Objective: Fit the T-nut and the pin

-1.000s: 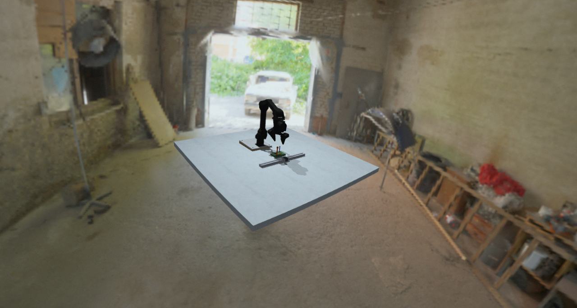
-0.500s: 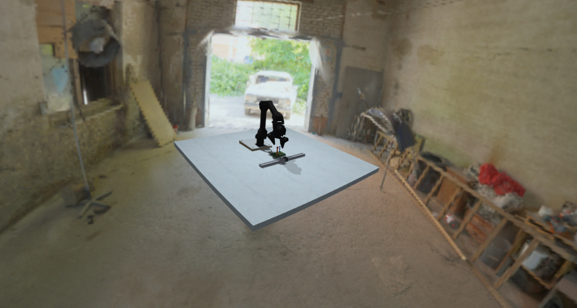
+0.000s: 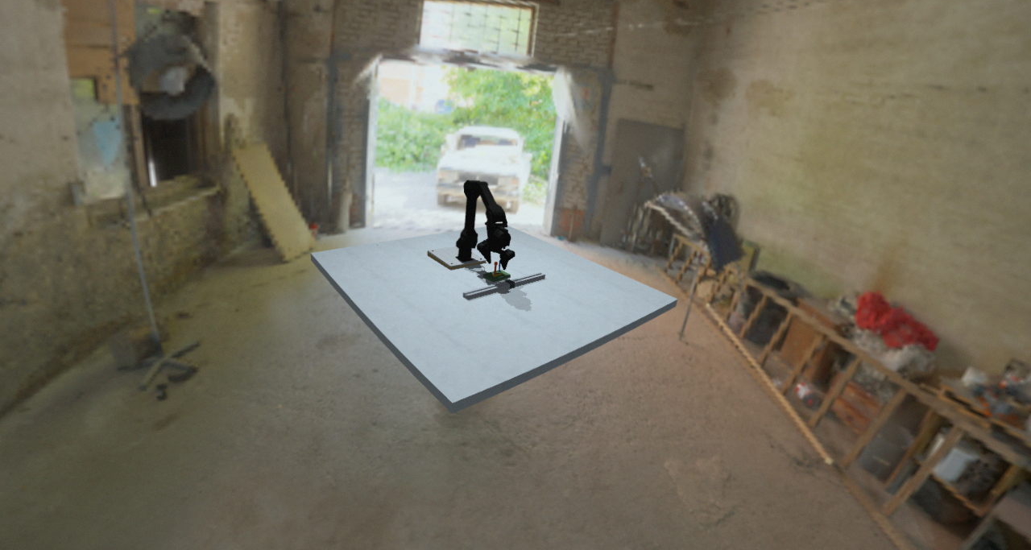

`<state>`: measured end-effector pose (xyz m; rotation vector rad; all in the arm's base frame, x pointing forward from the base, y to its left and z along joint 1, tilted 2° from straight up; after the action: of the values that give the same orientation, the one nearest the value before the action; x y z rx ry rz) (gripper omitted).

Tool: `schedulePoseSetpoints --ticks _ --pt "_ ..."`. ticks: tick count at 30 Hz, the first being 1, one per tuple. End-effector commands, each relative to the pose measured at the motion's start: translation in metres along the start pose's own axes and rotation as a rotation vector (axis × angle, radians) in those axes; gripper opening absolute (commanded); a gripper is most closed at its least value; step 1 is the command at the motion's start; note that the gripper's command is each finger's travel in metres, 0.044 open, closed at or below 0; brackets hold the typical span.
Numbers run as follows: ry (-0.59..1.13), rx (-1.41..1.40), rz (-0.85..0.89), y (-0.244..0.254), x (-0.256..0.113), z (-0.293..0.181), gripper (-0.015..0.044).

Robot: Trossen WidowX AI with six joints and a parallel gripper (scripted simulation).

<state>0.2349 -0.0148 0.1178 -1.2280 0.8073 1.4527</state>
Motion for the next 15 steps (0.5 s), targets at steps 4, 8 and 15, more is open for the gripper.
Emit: schedulePoseSetpoints --ticks 4,8,15 --pt "-0.008 0.007 0.010 0.0031 0.0137 -0.0020 0.0440" --pt "-0.008 0.007 0.010 0.0036 0.0175 -0.0027 0.0440" --pt "-0.008 0.007 0.010 0.0036 0.0175 -0.0027 0.0256"
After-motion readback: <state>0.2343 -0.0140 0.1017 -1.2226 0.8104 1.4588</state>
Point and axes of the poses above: the point midway between the two fingers, 35 mm back from their tips, its own x axis out along the fingers, its own y axis across the jaws, z = x × y, the point moved 3 cm from there along -x, back along the fingers, and after that the axes turned 10 degrees about -x, right-handed, at the moved point
